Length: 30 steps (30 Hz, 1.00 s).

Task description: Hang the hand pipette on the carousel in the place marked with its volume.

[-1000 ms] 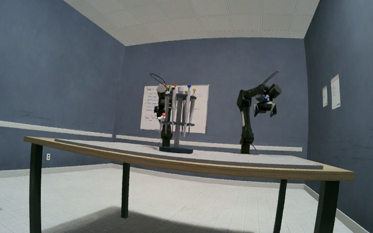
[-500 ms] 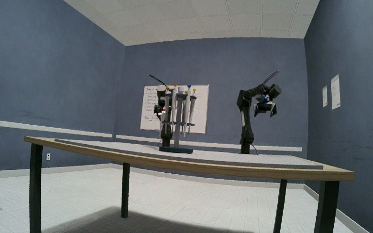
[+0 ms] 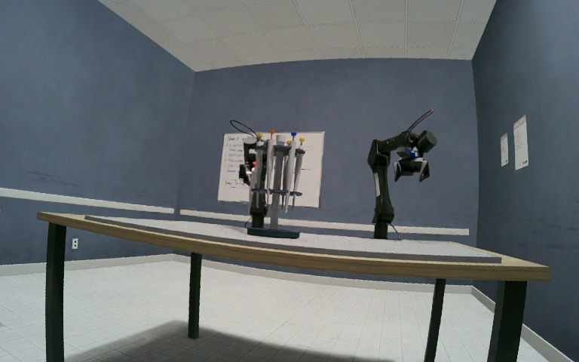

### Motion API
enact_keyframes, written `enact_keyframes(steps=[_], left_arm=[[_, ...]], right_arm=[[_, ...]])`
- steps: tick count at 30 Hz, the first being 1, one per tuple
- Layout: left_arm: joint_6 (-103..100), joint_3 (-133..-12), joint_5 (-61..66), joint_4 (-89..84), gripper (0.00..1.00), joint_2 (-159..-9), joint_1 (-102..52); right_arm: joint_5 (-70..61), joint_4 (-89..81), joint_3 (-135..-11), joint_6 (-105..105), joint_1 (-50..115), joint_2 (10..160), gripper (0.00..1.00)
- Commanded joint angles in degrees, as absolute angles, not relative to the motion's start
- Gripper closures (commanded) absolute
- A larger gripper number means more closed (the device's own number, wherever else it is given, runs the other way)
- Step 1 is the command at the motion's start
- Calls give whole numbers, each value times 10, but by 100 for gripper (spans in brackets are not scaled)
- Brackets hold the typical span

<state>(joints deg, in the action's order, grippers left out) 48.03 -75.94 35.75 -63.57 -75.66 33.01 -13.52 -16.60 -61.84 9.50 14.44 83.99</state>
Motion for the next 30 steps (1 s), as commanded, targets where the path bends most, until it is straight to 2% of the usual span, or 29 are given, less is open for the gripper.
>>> enact_keyframes(steps=[1, 7, 13, 27, 30], left_arm=[[485, -768, 369, -628, 0, -754, 333], [485, -768, 369, -628, 0, -754, 333], [485, -768, 369, -628, 0, -754, 333], [485, -768, 369, -628, 0, -754, 333], [485, -768, 369, -628, 0, -754, 333]], right_arm=[[-149, -89, -609, 83, 150, 835, 88], [-149, -79, -628, 81, 149, 836, 88], [-168, 89, -532, 56, 136, 823, 88], [-167, 167, -529, 41, 145, 827, 88], [-173, 258, -479, 26, 146, 844, 88]])
